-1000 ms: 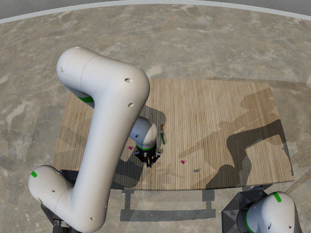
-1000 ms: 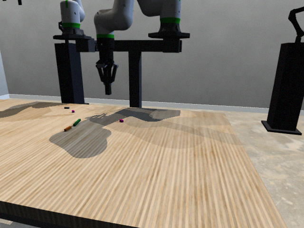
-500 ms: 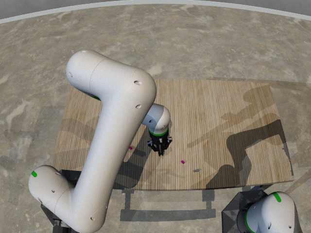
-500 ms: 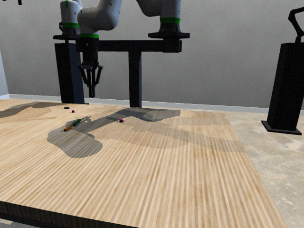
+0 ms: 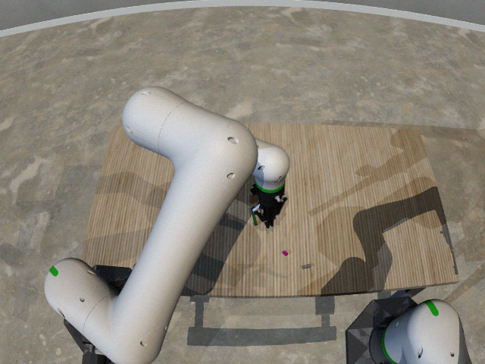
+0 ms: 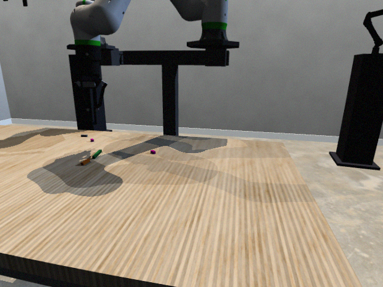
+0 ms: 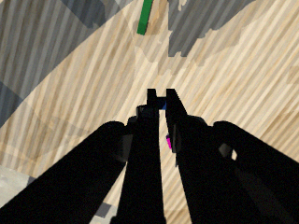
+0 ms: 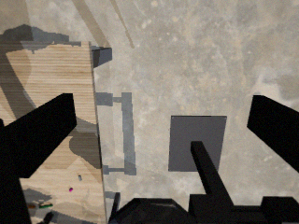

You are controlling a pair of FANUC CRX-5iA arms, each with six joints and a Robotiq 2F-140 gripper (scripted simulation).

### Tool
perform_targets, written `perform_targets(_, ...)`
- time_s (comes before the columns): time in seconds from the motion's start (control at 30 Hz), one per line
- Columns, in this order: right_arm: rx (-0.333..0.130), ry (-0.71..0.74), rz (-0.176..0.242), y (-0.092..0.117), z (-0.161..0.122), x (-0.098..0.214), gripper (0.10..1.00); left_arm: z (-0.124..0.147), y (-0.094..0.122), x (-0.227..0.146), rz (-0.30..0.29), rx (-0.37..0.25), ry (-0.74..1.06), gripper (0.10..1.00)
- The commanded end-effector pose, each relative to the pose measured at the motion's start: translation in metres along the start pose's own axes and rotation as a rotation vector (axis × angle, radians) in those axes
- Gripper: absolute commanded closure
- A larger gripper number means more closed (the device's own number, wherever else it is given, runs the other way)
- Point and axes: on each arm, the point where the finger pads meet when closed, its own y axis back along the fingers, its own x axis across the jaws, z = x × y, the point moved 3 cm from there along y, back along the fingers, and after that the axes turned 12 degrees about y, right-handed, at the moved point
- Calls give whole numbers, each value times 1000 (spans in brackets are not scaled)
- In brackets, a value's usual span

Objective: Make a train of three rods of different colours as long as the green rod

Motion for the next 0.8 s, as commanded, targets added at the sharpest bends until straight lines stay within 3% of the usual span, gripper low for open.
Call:
perform_targets(0.0, 2, 0, 1, 1, 0, 0, 98, 0, 0, 5, -20, 14, 9, 974)
perform_targets(0.47, 2, 0, 1, 1, 0, 0, 98, 0, -5, 5, -20, 14, 9, 974)
perform_targets(0.77, 2, 0, 1, 1, 0, 0, 98, 0, -36, 4, -20, 14, 9, 974)
